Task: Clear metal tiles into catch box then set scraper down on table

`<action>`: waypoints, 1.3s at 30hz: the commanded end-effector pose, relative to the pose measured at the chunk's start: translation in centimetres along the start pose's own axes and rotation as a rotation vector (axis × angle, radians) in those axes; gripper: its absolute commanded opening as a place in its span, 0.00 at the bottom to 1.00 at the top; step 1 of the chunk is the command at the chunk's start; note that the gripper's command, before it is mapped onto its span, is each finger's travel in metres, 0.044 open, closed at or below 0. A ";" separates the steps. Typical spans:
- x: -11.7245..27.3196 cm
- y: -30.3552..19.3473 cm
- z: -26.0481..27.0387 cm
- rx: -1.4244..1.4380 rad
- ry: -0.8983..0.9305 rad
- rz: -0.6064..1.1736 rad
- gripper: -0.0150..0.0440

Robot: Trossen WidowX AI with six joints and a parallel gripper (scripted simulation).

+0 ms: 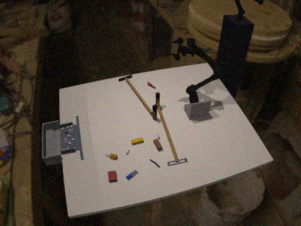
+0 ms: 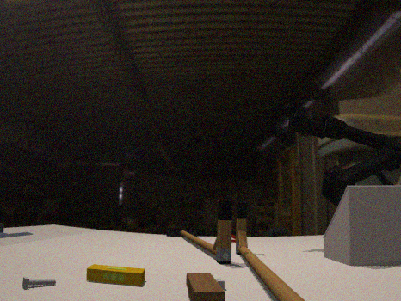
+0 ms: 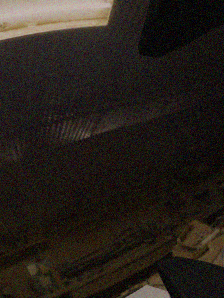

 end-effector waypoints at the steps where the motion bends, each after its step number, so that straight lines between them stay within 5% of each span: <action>1: 0.0 0.1 -0.5 -0.002 -0.005 -0.002 1.00; 39: -0.8 1.5 -4.1 0.045 0.005 -0.015 1.00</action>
Point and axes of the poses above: the point midway between the two fingers, 35 mm back from their tips, its own x axis back along the fingers, its own z axis across the jaws, y = z × x, the point moved 7 cm from there along x, back along the fingers, and after that the axes turned 7 degrees about x, right-handed, at the moved point
